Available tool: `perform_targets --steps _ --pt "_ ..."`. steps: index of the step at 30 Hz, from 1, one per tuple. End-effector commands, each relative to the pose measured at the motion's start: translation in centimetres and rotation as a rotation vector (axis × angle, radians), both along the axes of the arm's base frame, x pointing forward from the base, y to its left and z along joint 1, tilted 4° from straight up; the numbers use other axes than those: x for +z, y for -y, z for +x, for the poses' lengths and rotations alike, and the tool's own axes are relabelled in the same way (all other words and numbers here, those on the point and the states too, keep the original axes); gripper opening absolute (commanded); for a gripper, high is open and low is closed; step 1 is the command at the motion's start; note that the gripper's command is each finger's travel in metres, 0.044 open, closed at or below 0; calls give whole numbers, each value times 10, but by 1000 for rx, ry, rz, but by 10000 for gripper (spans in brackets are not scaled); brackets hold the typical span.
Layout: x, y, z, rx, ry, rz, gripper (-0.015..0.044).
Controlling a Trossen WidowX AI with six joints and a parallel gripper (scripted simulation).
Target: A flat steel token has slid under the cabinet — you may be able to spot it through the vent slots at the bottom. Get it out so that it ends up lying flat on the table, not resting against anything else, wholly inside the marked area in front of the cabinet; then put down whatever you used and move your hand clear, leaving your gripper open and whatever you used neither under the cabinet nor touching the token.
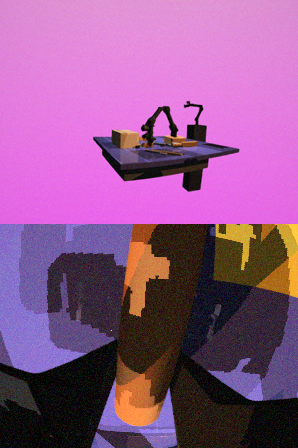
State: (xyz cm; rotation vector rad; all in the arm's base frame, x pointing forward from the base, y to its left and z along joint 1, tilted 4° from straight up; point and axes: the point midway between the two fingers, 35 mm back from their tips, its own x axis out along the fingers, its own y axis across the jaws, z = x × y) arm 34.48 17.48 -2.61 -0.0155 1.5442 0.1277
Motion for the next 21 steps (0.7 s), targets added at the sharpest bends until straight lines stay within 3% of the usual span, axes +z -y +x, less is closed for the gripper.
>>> perform_targets --steps 1,21 --pt "1 -1 5 3 2 2 0" --pt "1 -3 24 3 3 2 0"
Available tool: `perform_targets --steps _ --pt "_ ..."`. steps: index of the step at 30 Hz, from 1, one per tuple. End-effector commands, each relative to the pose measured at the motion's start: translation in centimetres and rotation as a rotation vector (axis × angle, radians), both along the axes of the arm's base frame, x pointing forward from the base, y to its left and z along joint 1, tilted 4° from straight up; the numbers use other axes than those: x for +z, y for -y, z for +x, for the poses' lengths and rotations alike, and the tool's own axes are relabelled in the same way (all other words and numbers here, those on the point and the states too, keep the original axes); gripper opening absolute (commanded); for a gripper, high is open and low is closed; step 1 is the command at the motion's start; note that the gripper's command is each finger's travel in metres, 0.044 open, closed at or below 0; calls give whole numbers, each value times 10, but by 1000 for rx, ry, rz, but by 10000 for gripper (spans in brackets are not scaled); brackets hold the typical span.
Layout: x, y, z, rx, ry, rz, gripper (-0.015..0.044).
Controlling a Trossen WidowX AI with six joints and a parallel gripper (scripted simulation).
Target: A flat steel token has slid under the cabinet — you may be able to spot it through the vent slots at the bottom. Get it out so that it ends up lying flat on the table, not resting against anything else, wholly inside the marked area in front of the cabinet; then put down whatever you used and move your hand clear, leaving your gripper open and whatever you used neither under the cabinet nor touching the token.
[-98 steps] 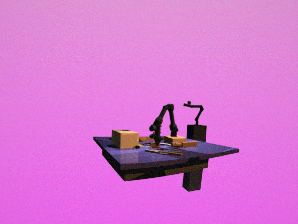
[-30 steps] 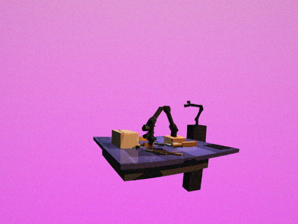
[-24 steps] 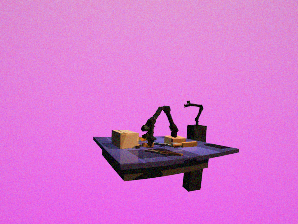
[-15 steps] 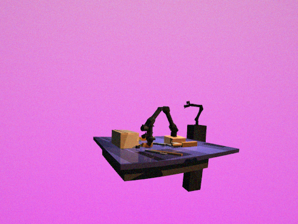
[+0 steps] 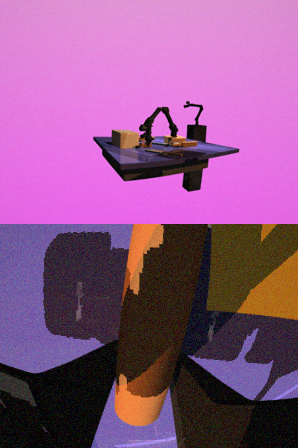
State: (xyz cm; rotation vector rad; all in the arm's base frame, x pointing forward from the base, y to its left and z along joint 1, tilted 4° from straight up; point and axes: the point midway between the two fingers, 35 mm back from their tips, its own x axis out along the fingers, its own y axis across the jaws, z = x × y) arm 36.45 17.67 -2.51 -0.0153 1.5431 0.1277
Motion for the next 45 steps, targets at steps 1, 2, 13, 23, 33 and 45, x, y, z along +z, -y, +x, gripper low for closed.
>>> perform_targets --steps 1,2,13,23,33,45 --pt "1 -1 5 4 2 2 0" --pt "1 -1 6 4 2 2 0" --pt "1 -2 15 4 3 2 0" --pt "0 3 21 3 3 2 0" --pt "-2 16 22 3 4 1 0" --pt "-3 29 24 3 4 0 0"
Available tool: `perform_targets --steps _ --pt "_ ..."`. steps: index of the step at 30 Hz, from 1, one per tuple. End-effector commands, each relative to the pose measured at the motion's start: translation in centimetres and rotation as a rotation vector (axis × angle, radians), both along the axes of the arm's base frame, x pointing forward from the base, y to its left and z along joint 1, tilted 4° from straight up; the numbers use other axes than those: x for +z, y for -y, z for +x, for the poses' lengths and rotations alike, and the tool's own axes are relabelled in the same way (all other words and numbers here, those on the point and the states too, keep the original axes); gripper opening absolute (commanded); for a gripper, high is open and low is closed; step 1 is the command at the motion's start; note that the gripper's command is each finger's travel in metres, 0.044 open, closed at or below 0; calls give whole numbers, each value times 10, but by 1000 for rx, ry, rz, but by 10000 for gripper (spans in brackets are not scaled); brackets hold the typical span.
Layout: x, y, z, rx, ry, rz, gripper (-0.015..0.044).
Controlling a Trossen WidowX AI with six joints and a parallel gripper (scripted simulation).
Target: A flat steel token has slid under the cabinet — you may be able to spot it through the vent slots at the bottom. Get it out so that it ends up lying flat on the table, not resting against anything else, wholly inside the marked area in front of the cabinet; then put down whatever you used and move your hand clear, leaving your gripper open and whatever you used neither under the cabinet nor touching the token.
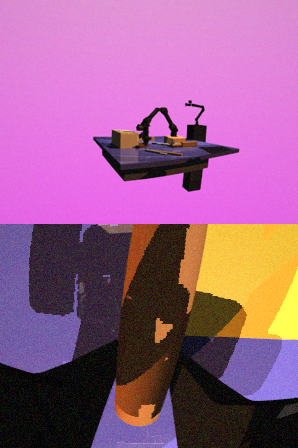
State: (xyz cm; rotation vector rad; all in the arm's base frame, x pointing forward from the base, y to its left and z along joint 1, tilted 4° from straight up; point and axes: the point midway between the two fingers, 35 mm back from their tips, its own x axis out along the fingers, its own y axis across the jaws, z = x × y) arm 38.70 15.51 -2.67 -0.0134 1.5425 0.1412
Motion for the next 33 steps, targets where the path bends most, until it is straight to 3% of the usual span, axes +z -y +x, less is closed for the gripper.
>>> perform_targets --steps 1,33 --pt "-2 9 1 -4 4 -10 0" --pt "-4 39 4 -4 4 -13 0"
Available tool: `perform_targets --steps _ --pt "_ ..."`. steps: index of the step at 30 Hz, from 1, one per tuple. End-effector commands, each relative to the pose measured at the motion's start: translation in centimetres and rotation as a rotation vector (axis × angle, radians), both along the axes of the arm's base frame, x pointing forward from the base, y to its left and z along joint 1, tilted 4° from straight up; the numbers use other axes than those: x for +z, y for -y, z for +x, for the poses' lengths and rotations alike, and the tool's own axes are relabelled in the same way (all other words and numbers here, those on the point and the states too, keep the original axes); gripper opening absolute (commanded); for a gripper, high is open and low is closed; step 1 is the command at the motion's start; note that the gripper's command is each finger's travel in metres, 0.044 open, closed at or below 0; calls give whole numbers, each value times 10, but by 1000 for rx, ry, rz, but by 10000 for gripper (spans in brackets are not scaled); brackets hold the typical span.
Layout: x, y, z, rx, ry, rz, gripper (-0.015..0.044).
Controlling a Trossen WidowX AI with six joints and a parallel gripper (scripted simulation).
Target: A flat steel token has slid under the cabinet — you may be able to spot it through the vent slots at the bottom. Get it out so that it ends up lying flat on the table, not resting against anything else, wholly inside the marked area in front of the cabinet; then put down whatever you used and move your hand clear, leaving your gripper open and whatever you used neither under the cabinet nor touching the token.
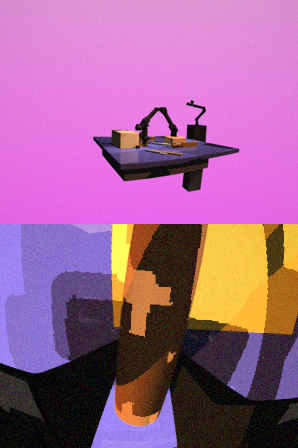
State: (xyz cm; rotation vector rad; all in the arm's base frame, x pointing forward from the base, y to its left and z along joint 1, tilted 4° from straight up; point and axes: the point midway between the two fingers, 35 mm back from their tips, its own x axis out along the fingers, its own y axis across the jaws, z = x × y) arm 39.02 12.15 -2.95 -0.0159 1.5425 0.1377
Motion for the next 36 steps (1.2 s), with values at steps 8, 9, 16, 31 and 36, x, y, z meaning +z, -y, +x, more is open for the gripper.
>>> perform_targets --steps 8,9,16,31,36 --pt "-2 6 1 -3 4 -9 0" --pt "-2 6 1 -3 4 -9 0" --pt "-2 5 -3 -3 3 -9 0" --pt "-2 5 -17 -3 2 -9 0" --pt "-2 6 -22 -3 2 -9 0"
